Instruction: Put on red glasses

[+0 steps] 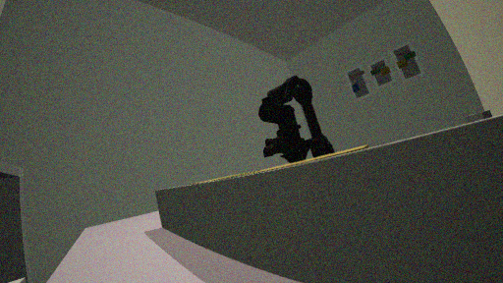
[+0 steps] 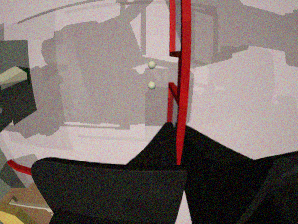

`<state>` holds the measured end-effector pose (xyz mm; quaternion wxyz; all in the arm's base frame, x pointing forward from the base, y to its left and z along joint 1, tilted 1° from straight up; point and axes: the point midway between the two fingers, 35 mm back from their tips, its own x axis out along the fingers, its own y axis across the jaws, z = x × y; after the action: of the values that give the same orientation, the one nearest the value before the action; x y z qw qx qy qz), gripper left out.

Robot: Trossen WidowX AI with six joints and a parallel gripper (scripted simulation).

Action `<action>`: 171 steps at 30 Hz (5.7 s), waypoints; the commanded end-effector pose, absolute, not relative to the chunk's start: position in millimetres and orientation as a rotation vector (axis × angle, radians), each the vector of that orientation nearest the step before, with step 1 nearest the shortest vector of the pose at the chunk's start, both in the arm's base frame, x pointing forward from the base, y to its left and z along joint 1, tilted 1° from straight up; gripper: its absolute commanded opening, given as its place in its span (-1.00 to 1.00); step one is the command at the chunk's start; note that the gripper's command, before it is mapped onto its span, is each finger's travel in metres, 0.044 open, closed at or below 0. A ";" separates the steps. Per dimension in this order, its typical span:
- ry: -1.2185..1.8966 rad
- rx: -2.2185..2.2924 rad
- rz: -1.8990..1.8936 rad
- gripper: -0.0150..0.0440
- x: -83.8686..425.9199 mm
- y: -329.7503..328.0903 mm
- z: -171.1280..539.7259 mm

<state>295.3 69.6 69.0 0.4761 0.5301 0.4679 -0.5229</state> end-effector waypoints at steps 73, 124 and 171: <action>1.141 1.299 -1.265 -0.49 388.7 62.0 75.8; 1.124 1.290 -1.268 -0.49 428.0 58.2 75.1; 1.131 1.291 -1.270 -0.49 429.1 58.0 75.5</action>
<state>427.1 57.9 73.2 0.4788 0.5279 0.4652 -0.5250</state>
